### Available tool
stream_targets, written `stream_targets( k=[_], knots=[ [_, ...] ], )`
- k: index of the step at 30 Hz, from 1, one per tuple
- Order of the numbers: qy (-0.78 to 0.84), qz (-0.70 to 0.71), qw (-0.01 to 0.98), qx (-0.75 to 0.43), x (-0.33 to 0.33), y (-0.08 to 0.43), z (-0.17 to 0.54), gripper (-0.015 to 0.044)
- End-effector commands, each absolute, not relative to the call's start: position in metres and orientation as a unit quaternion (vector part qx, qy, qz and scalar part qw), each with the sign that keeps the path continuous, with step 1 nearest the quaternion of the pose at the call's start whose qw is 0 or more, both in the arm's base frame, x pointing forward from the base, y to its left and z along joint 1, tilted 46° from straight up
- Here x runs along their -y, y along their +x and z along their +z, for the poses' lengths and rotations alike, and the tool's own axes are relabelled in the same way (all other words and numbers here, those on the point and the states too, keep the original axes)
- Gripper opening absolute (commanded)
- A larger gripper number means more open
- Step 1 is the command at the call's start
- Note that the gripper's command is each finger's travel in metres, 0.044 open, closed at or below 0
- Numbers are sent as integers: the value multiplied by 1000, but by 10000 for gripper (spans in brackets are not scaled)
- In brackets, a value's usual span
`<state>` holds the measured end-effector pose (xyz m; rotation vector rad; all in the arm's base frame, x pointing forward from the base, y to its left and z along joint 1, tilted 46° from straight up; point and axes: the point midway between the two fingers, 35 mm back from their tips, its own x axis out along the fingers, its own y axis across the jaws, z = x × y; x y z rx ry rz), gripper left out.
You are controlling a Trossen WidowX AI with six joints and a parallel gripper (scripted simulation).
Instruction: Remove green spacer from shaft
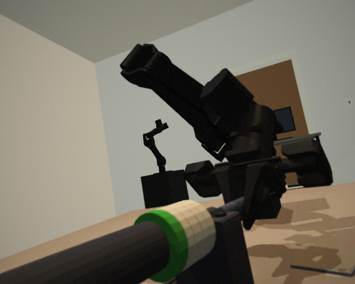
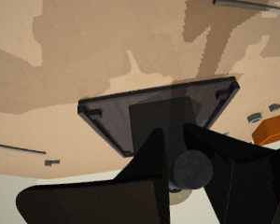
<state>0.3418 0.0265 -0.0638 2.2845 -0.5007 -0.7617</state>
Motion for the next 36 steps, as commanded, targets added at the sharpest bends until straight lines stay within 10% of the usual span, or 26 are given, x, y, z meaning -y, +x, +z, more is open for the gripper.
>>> stream_targets(
  k=[1,36],
  knots=[
    [876,-291,333,193,-27,341,-64,0],
    [876,-291,333,193,-27,338,-64,0]
  ],
)
